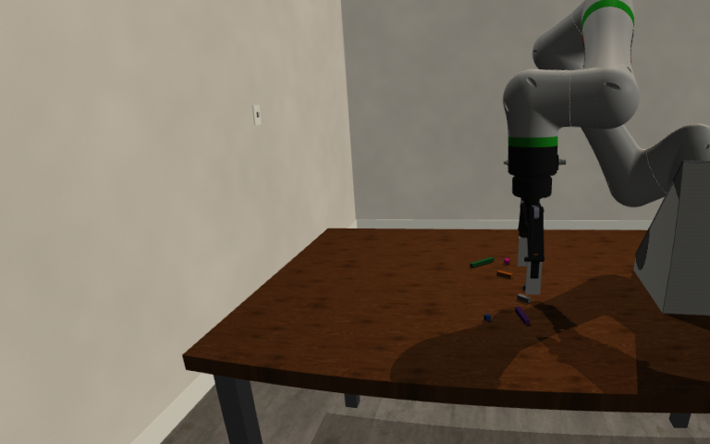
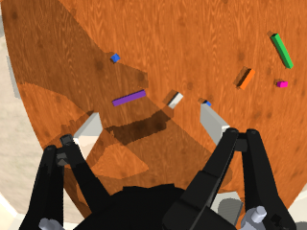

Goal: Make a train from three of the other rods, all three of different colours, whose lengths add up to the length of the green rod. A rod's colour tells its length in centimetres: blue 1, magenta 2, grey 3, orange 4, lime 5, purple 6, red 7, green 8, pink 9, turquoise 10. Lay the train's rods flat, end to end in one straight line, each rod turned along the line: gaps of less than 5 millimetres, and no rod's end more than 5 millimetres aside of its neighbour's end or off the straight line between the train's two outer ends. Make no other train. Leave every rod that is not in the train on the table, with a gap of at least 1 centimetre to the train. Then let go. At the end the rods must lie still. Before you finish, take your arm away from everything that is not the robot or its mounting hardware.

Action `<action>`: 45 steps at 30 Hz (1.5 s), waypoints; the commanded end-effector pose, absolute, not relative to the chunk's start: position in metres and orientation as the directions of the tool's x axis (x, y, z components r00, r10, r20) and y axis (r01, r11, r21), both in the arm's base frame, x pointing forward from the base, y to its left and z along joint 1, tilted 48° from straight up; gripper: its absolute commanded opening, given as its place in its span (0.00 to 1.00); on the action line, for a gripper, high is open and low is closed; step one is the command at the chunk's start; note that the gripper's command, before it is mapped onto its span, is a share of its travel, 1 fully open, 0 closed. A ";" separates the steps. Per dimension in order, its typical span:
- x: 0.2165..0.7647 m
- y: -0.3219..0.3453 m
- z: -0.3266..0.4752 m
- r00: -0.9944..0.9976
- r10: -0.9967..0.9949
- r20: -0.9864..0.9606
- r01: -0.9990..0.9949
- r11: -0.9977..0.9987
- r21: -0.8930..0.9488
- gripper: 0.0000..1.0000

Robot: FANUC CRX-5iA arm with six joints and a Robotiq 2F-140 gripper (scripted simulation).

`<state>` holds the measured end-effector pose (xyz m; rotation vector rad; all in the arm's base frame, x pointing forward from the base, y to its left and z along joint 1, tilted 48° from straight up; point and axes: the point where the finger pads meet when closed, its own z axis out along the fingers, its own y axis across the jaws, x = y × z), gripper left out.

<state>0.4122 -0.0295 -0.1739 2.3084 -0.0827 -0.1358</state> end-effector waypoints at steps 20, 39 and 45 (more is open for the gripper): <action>0.413 -0.030 -0.173 0.992 -0.118 -0.055 -0.038 -0.672 0.739 1.00; 0.433 -0.064 -0.136 0.749 -0.514 0.418 -0.651 -0.453 0.609 1.00; 0.437 -0.074 -0.127 0.626 -0.585 0.517 -0.770 -0.357 0.528 1.00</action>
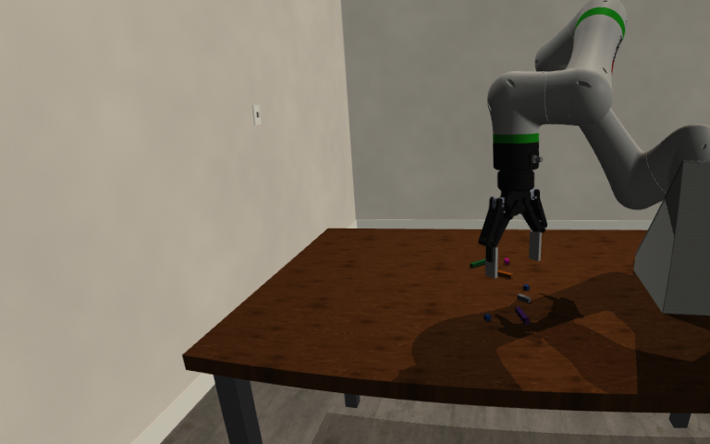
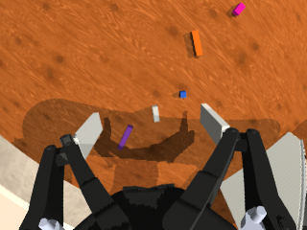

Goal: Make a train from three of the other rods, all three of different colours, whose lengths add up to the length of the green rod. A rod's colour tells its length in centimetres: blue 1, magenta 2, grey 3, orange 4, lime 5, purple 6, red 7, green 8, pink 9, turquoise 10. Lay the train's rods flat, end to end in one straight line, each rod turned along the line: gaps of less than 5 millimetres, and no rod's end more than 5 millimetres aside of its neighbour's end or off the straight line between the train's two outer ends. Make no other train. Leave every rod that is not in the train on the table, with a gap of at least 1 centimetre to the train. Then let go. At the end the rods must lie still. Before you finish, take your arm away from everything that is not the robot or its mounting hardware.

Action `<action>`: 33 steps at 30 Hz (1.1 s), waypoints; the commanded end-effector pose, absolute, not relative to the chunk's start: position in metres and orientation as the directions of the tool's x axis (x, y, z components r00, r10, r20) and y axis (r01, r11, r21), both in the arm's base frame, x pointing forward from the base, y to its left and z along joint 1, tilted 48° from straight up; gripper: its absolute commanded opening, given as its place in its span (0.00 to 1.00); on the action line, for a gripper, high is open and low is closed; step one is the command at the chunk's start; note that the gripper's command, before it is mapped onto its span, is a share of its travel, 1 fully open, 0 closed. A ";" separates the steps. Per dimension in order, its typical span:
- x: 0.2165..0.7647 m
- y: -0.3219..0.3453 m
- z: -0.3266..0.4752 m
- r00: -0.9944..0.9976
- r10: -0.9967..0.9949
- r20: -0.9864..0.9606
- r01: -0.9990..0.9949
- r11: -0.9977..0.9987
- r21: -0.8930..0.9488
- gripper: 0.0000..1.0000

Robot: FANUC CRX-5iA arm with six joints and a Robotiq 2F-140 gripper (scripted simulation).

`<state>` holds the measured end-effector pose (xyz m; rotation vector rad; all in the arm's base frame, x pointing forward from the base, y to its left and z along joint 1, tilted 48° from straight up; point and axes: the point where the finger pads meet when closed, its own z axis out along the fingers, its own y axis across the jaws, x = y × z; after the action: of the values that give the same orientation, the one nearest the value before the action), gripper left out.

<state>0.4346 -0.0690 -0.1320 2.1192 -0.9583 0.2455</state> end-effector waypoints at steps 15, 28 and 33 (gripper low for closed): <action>0.448 -0.104 -0.097 0.145 -0.683 0.716 -0.982 -0.008 0.191 1.00; 0.450 -0.113 -0.089 0.002 -0.676 0.737 -0.992 0.090 0.086 1.00; 0.450 -0.113 -0.089 0.002 -0.676 0.737 -0.992 0.090 0.086 1.00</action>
<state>0.4497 -0.1133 -0.0890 1.6494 -1.7385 0.6377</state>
